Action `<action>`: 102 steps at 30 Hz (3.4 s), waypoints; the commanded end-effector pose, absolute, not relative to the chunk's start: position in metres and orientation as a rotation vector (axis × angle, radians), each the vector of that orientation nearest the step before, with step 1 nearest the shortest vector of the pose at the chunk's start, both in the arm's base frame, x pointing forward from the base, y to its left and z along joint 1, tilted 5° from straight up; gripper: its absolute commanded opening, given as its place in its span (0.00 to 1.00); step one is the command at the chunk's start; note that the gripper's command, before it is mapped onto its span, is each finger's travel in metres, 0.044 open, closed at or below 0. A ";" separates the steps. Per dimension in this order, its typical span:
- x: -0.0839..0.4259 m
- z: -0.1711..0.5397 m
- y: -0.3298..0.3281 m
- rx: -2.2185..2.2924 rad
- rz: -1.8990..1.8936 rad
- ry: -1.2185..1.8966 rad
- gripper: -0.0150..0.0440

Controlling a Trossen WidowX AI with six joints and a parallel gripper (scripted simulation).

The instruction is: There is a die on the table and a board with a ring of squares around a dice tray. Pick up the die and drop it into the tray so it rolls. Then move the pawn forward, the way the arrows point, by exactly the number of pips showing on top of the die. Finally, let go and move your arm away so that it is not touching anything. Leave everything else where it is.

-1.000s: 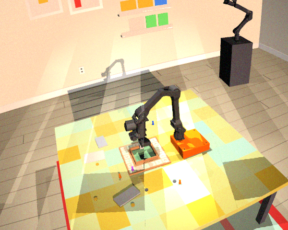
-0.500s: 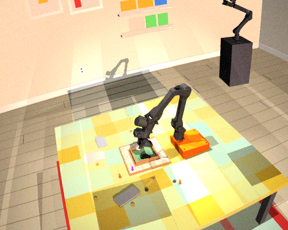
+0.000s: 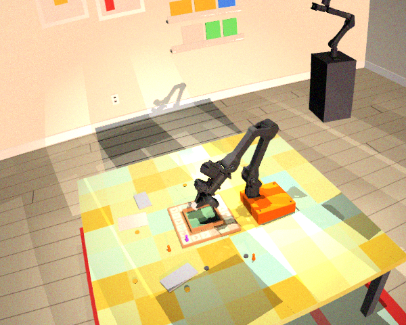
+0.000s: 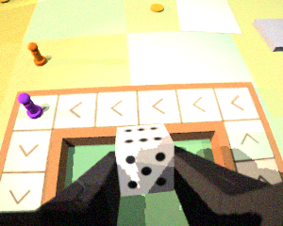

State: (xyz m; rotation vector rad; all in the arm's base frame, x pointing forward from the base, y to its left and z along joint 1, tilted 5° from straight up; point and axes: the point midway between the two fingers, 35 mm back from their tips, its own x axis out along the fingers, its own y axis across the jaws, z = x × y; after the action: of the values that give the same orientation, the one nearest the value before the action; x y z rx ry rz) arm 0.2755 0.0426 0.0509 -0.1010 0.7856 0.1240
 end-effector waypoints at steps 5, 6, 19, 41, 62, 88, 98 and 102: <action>0.251 0.081 0.041 -0.100 0.120 0.766 0.25; 0.251 0.081 0.041 -0.100 0.120 0.766 0.25; 0.251 0.079 0.041 -0.101 0.126 0.769 0.25; 0.253 0.119 0.043 -0.100 0.120 0.766 0.97; 0.274 0.069 0.043 -0.150 0.075 1.594 1.00; 0.373 0.032 0.166 0.204 -0.278 1.582 0.59; 0.372 0.017 0.166 0.204 -0.278 1.582 0.59; 0.372 0.013 0.166 0.204 -0.278 1.582 0.59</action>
State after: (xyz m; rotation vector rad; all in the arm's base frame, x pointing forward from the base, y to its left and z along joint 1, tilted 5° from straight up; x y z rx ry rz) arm 0.3738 0.1660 0.0204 0.2024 1.5717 -0.2731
